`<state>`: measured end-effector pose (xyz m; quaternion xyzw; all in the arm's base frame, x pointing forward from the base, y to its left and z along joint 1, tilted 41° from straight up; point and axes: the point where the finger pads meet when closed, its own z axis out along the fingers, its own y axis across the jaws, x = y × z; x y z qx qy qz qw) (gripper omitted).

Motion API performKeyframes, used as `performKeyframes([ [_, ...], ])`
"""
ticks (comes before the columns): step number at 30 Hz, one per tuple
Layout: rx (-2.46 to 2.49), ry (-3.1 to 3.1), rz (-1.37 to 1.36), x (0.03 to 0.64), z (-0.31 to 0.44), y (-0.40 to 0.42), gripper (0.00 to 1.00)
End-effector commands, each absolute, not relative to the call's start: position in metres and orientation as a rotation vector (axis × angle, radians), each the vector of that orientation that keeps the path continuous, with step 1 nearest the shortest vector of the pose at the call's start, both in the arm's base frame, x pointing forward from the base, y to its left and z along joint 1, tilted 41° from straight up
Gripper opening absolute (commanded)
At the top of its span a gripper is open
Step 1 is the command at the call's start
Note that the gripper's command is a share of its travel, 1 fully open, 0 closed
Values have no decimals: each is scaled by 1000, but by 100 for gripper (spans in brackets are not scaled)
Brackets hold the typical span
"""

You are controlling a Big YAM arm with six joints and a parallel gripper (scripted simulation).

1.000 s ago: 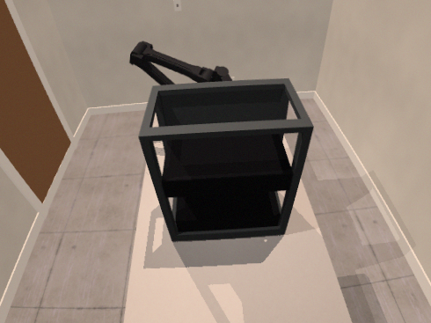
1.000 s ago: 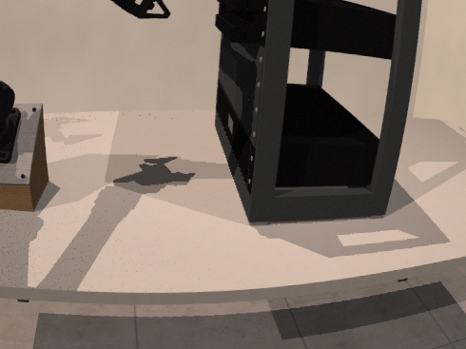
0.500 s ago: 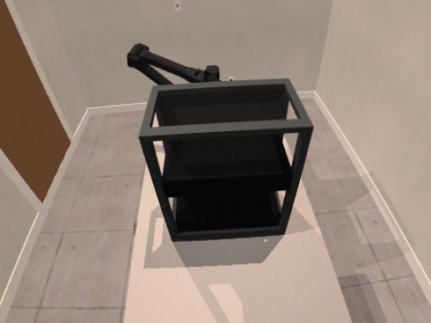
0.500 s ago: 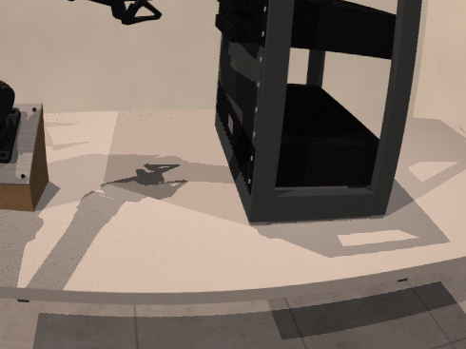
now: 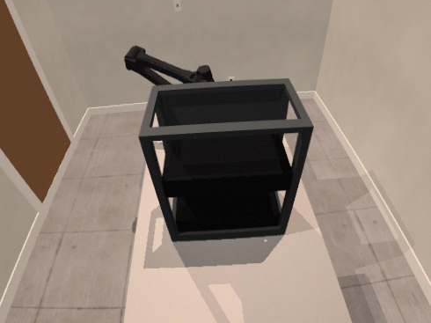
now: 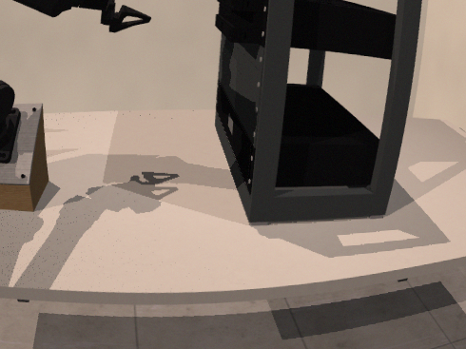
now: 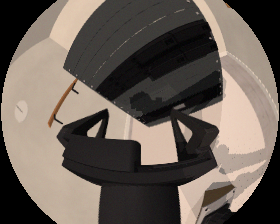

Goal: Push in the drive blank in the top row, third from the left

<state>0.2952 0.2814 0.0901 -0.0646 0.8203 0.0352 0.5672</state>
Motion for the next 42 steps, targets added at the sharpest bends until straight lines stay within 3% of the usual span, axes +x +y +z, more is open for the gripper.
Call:
performKeyframes([
  [1,-88,1901,164,292,101,292,100],
  [42,567,1564,683,255,158,204,100],
])
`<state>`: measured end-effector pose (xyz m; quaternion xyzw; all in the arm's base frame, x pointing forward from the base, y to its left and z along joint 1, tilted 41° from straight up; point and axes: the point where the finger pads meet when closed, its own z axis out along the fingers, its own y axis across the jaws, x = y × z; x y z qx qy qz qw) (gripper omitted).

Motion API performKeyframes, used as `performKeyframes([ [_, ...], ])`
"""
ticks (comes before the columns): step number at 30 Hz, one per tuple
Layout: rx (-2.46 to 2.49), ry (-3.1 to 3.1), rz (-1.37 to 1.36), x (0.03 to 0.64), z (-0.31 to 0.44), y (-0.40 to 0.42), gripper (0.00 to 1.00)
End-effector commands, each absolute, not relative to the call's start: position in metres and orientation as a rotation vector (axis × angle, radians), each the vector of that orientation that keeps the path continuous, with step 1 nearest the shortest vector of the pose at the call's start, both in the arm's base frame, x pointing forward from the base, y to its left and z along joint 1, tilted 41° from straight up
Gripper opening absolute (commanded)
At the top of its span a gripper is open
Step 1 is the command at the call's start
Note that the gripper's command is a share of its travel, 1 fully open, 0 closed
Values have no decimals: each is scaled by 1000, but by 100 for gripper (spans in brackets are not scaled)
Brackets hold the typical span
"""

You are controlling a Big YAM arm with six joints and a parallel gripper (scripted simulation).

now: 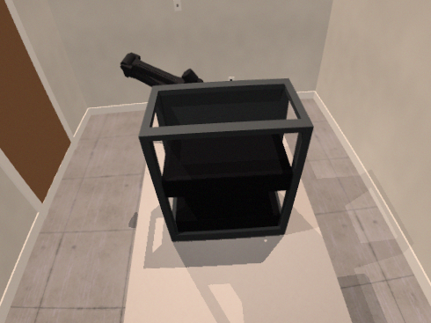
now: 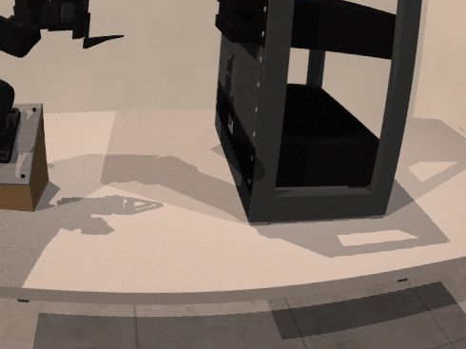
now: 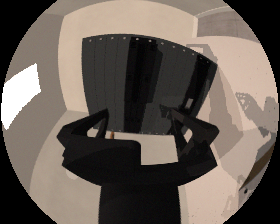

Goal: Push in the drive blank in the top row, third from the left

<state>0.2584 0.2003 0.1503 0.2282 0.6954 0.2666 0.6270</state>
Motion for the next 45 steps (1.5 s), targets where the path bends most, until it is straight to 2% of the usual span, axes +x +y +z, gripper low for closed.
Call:
performKeyframes([
  [1,572,1562,686,254,158,203,100],
  [45,639,1516,747,251,164,195,100],
])
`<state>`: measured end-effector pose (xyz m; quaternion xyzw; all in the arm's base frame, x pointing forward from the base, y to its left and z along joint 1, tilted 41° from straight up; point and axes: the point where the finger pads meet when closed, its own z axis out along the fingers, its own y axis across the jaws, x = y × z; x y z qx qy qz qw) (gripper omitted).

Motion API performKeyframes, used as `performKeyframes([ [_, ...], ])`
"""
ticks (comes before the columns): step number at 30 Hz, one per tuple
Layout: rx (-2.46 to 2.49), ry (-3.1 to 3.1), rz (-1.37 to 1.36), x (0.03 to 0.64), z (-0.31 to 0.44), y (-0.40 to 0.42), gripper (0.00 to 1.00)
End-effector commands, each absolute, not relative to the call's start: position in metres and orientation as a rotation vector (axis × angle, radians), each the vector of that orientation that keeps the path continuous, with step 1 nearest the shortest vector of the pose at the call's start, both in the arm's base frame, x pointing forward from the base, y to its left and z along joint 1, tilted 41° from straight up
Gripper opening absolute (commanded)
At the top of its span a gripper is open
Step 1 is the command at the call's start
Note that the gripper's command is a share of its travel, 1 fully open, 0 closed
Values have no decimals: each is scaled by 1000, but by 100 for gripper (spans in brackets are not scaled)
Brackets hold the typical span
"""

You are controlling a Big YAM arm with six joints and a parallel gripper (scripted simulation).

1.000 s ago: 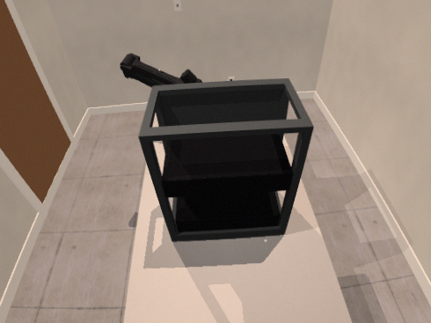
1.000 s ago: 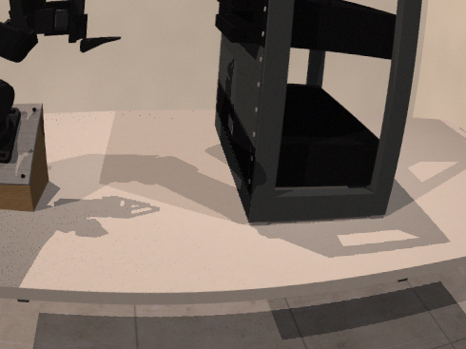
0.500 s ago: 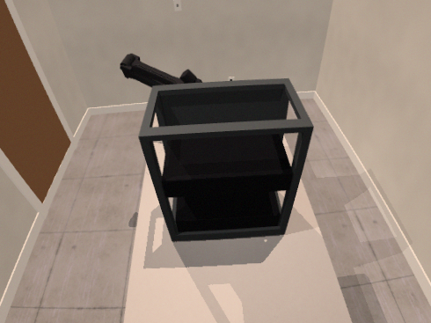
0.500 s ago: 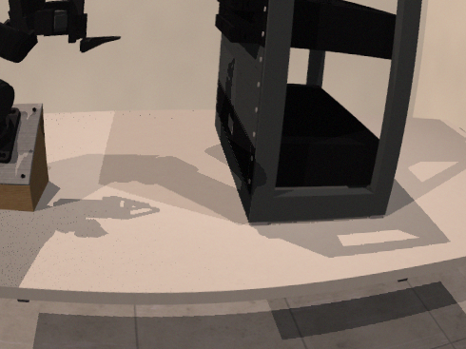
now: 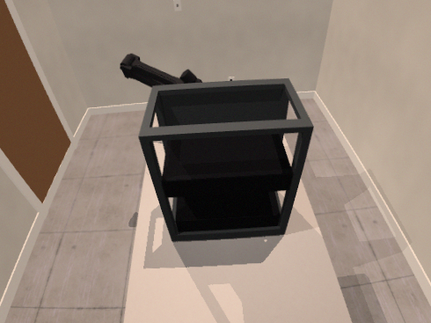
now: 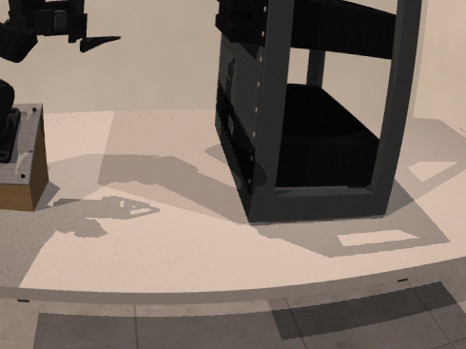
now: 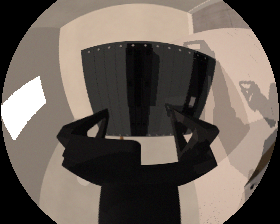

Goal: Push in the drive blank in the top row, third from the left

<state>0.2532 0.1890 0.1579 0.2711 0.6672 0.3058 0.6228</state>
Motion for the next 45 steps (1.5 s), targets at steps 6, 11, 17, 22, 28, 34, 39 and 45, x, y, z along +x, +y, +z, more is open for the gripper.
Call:
performKeyframes([
  [6,663,1485,756,268,176,207,100],
  [11,650,1486,744,286,170,213,100],
  [17,647,1485,741,311,161,220,100],
  [22,642,1485,736,351,148,233,100],
  [28,639,1485,732,396,133,249,100],
  [34,636,1493,724,406,130,248,100],
  [39,632,1507,711,409,122,249,100],
  [45,632,1508,709,408,122,248,100],
])
